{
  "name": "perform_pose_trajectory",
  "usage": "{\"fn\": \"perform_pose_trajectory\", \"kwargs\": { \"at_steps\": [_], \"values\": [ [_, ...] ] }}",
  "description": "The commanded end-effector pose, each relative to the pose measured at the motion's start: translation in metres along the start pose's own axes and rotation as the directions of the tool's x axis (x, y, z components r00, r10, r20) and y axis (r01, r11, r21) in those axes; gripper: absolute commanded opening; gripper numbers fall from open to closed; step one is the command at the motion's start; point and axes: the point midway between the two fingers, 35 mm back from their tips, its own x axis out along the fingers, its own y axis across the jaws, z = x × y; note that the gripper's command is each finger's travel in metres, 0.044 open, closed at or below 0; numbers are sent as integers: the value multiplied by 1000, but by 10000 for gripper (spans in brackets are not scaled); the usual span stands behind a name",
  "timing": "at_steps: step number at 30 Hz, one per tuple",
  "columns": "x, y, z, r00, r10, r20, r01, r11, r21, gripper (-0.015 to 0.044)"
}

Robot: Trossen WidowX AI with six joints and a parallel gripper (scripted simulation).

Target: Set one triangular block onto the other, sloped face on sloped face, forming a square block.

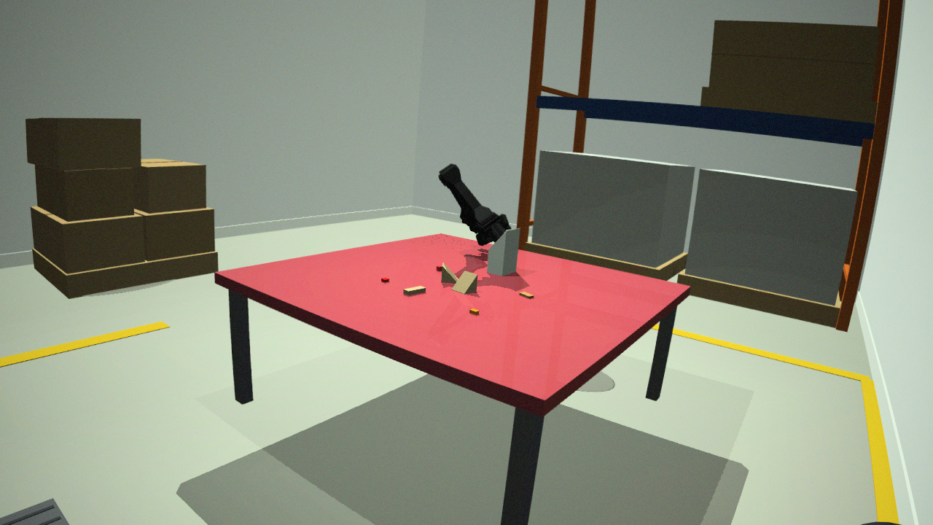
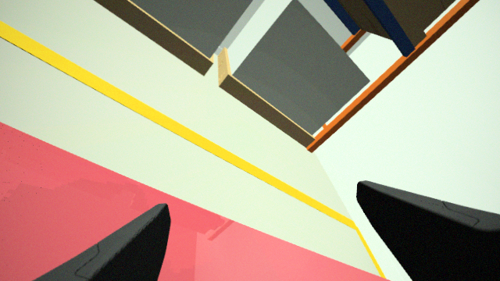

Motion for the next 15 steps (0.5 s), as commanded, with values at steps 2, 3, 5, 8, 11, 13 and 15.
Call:
{"fn": "perform_pose_trajectory", "kwargs": {
  "at_steps": [2, 3, 5, 8, 11, 13, 15],
  "values": [
    [-10, 29, 17, 992, 125, 2, -124, 985, -120, 440],
    [-13, 35, 20, 989, 149, 3, -147, 979, -144, 440],
    [-18, 45, 25, 981, 196, 3, -191, 963, -192, 440],
    [-28, 61, 33, 964, 266, 3, -256, 929, -267, 440],
    [-40, 76, 41, 942, 336, 3, -314, 886, -342, 440],
    [-48, 86, 46, 925, 380, 3, -349, 852, -391, 440],
    [-59, 96, 49, 905, 426, 1, -383, 813, -440, 440]
  ]
}}
